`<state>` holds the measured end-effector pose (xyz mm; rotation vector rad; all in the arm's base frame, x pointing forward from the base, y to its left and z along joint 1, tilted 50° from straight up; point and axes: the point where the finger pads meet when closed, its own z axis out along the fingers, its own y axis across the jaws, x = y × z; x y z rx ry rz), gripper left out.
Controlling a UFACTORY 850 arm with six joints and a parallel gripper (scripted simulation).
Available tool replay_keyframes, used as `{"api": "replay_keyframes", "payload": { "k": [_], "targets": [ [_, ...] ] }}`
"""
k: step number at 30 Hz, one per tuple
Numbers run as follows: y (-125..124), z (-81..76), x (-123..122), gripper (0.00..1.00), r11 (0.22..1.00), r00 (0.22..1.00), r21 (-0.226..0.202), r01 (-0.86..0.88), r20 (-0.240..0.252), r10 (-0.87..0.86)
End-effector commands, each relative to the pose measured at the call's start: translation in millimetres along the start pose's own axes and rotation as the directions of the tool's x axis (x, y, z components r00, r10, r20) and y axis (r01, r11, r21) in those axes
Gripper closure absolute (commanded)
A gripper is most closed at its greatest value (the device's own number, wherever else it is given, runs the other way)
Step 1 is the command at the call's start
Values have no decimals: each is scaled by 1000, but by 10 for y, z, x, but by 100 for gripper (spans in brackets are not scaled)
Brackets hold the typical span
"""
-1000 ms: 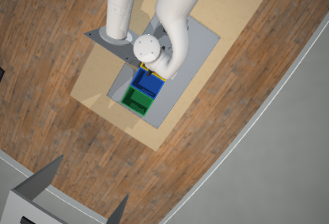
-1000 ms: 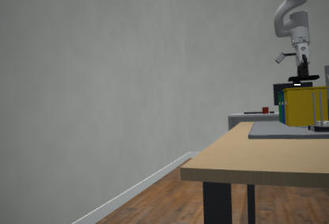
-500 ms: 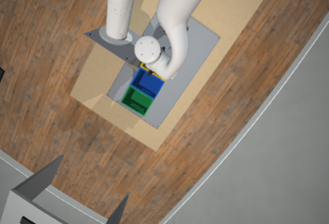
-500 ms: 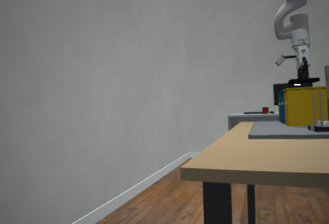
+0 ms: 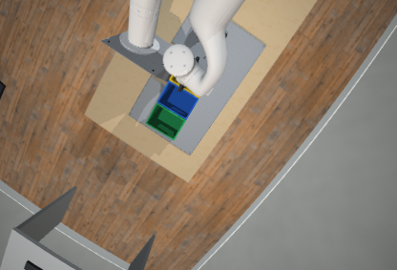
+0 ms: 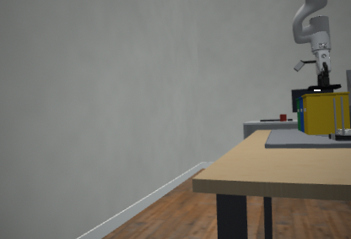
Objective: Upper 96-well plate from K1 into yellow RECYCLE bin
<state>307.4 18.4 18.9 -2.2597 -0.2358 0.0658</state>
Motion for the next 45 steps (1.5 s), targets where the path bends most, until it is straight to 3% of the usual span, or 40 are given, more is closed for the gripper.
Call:
{"api": "replay_keyframes", "payload": {
  "k": [1,45],
  "targets": [
    [3,-4,5,100,1000,1000,-1,0,-1,0],
    [3,52,5,100,1000,1000,-1,0,-1,0]
  ]
}}
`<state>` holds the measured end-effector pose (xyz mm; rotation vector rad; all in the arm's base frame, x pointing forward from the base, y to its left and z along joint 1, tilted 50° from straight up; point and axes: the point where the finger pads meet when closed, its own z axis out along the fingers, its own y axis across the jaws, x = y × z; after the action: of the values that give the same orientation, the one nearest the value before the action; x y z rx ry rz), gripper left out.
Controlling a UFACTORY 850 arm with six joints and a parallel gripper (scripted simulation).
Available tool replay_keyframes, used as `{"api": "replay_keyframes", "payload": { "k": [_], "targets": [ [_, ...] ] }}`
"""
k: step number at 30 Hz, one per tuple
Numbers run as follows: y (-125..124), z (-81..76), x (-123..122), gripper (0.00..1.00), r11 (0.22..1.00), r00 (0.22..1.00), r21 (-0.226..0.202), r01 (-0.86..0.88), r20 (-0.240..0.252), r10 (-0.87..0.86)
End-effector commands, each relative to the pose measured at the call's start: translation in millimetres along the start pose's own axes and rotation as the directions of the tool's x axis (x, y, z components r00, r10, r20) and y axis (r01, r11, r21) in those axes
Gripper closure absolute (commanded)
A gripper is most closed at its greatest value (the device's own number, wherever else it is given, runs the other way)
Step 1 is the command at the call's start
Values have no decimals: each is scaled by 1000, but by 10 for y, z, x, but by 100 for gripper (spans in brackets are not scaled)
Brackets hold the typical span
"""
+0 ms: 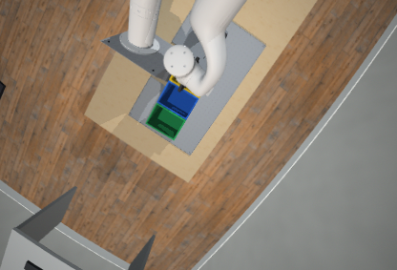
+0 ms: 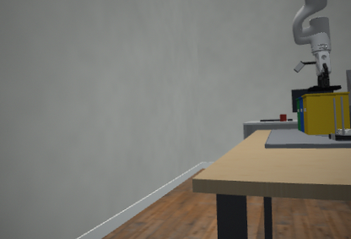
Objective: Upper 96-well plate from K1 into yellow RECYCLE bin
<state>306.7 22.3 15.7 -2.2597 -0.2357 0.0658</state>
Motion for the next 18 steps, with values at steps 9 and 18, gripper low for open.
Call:
{"api": "replay_keyframes", "payload": {
  "k": [9,18],
  "targets": [
    [4,16,6,100,1000,1000,-1,0,-1,0],
    [4,28,6,100,1000,1000,-1,0,-1,0]
  ]
}}
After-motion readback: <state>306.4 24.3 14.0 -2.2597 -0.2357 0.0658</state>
